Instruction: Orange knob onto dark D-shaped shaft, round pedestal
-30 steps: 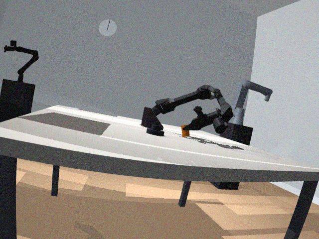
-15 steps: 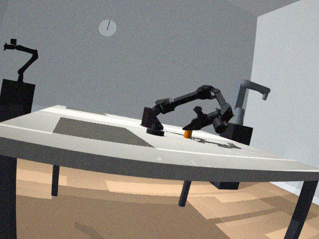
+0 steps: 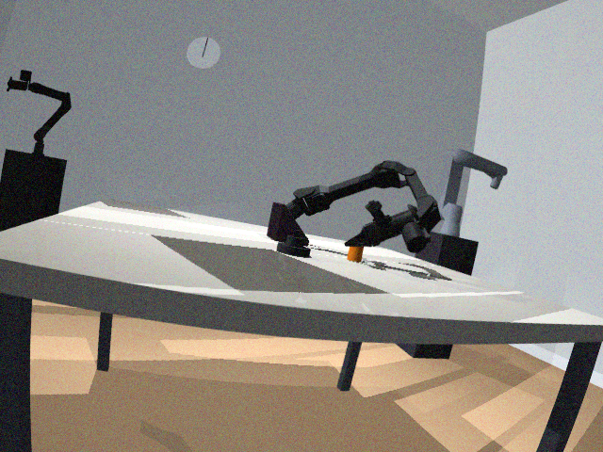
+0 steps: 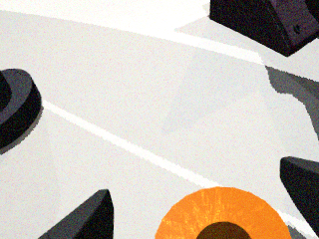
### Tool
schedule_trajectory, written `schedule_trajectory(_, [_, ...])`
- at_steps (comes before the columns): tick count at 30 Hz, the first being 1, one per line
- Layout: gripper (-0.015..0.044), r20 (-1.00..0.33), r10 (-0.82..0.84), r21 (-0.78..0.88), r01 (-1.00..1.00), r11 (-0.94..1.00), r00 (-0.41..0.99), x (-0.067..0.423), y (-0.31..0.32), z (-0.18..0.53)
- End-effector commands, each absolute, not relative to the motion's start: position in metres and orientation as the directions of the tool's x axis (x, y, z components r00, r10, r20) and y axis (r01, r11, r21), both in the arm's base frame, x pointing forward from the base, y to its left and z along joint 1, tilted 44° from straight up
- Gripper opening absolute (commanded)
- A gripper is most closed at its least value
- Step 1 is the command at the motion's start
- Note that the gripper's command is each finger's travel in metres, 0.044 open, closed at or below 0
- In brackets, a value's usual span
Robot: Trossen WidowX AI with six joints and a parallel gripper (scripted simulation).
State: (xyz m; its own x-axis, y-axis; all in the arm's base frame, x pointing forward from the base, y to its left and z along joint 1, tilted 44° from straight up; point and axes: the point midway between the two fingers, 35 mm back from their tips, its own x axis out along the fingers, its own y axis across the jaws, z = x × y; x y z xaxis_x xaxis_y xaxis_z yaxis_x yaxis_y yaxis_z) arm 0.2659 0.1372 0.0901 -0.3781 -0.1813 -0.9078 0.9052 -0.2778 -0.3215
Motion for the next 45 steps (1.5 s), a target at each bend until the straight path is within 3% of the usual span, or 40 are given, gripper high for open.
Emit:
schedule_trajectory(1, [0.044,-0.907,-0.182,-0.322,0.905,-0.278,-0.379,0.266,0.137,0.09])
schedule_trajectory(9, [0.044,-0.912,-0.133,-0.341,0.896,-0.284,-0.389,0.266,0.133,0.092])
schedule_trajectory(14, [0.044,-0.899,0.244,-0.425,0.857,-0.289,-0.364,0.266,0.108,0.114])
schedule_trajectory(21, [0.044,-0.742,0.666,-0.347,0.893,-0.286,-0.075,0.271,0.072,0.157])
schedule_trajectory(32, [0.044,-0.72,0.693,-0.318,0.906,-0.28,-0.039,0.271,0.068,0.162])
schedule_trajectory(39, [0.044,-0.72,0.693,0.104,0.981,0.163,-0.039,0.272,0.069,0.162])
schedule_trajectory(45, [0.044,-0.72,0.693,0.47,0.707,0.528,-0.039,0.272,0.069,0.162])
